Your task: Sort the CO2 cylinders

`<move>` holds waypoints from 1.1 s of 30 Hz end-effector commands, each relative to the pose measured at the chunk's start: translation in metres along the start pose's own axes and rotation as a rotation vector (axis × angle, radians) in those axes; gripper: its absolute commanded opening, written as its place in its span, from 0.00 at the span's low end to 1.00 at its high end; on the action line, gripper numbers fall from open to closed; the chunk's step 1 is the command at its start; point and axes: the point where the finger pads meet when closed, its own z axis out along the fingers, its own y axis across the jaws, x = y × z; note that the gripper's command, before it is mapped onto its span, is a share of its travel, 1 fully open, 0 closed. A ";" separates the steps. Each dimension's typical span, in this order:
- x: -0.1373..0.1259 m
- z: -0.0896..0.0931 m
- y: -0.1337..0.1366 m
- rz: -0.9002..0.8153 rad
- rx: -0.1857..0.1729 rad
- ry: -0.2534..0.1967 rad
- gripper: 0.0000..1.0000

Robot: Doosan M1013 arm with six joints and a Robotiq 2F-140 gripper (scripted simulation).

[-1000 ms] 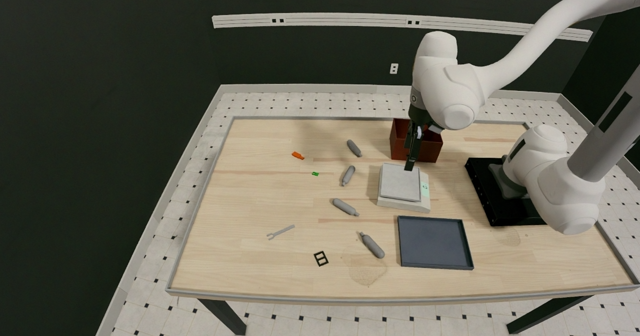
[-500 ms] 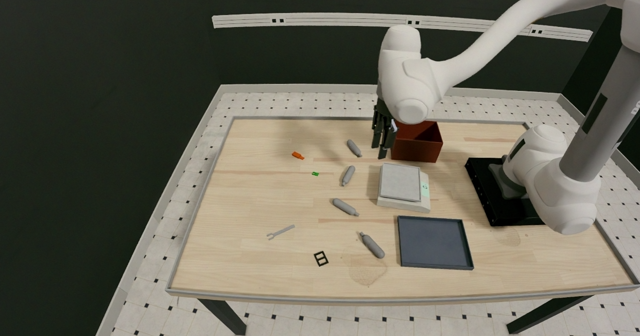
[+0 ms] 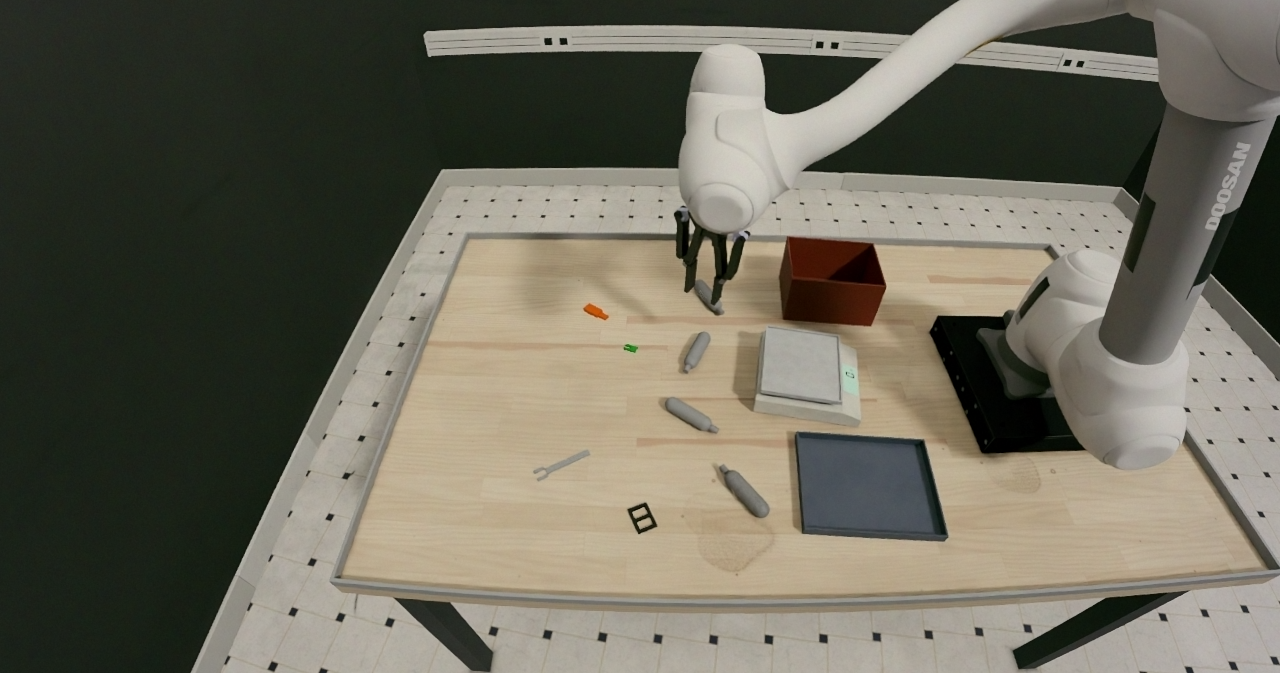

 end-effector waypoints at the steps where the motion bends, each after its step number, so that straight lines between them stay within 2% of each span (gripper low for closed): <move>1: -0.001 0.003 -0.002 -0.141 -0.034 -0.031 0.39; 4: -0.001 0.004 -0.002 -0.141 -0.034 -0.031 0.39; 9: -0.002 0.021 -0.001 -0.141 -0.034 -0.031 0.39; 19: -0.004 0.087 0.001 -0.141 -0.034 -0.031 0.39; 21: -0.004 0.087 0.001 -0.141 -0.034 -0.031 0.39; 27: -0.005 0.127 0.002 -0.141 -0.034 -0.031 0.39; 33: -0.006 0.155 0.003 -0.141 -0.034 -0.031 0.39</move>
